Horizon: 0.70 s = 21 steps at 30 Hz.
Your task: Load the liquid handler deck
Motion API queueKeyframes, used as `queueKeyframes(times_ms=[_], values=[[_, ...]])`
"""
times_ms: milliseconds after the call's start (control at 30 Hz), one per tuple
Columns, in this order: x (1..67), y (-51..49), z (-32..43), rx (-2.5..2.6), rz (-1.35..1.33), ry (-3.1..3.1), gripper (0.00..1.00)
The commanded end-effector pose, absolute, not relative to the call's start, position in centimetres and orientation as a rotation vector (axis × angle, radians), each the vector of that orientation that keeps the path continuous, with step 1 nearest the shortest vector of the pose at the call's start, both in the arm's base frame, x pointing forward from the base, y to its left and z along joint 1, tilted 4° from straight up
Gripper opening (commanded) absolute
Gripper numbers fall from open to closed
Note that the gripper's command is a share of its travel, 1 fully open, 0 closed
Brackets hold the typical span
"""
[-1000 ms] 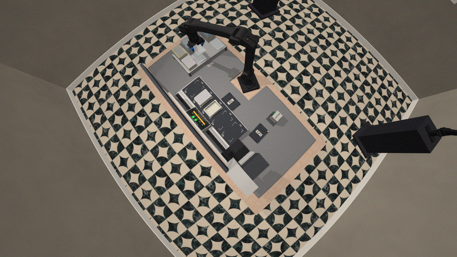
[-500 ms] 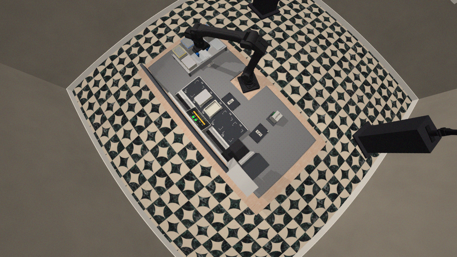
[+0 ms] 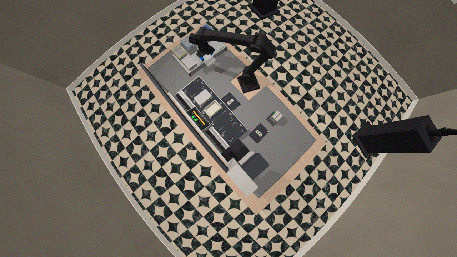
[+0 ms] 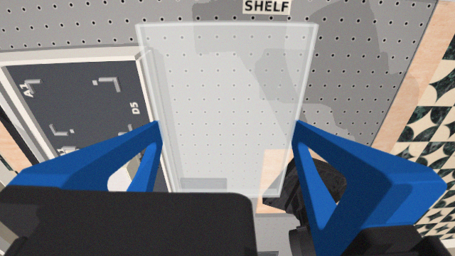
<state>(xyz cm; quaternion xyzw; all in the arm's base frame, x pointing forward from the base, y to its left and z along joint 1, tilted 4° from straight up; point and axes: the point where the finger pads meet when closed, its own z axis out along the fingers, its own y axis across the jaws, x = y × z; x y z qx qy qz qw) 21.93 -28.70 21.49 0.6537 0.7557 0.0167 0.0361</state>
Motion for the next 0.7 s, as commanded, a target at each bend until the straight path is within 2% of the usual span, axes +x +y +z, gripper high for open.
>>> queueKeyframes(times_ms=[0, 367, 467, 667], values=[[23.9, -30.2, 23.8, 1.980, 0.027, 2.271, 0.00], [29.1, -29.3, 24.2, 1.975, 0.037, 2.266, 0.00], [28.0, -28.0, 21.7, 2.020, 0.047, 2.315, 0.00], [28.0, -29.1, 24.1, 1.934, 0.034, 2.316, 0.00]])
